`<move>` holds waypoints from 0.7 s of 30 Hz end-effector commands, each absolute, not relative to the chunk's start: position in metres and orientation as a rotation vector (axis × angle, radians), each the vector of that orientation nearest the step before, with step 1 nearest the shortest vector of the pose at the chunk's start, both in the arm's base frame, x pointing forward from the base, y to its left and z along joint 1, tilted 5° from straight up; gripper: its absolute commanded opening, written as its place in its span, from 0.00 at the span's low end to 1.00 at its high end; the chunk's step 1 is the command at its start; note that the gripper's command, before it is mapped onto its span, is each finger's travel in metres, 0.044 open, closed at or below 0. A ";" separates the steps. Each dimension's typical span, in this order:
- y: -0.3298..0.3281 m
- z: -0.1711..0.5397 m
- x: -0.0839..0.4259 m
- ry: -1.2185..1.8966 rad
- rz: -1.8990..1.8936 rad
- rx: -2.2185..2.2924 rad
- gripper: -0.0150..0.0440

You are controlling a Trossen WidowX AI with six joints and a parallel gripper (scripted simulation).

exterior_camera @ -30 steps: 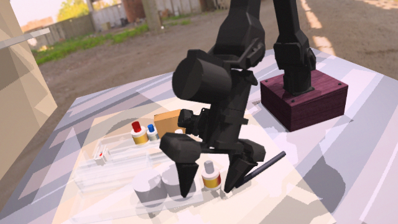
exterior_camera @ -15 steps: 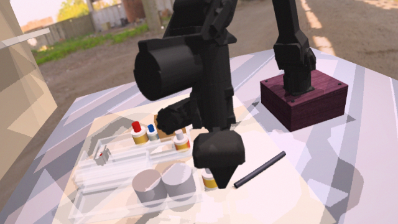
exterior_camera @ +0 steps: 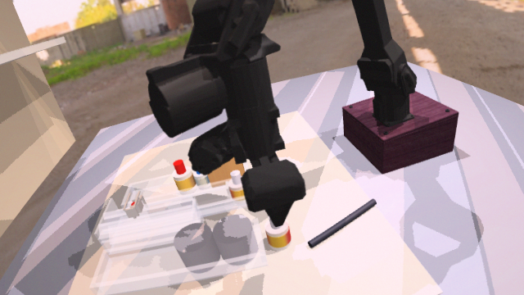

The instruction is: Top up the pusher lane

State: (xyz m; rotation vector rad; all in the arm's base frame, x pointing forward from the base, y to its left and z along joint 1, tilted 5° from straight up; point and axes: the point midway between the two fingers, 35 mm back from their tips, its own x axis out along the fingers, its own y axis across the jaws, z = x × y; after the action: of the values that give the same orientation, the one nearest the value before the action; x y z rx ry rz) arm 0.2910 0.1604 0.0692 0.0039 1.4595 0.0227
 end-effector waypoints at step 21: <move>0.160 0.023 0.295 1.462 0.022 -0.004 1.00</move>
State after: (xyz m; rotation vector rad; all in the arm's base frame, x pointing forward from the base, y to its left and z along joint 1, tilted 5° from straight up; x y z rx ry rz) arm 0.2967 0.1621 0.0302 0.0048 1.4556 0.0239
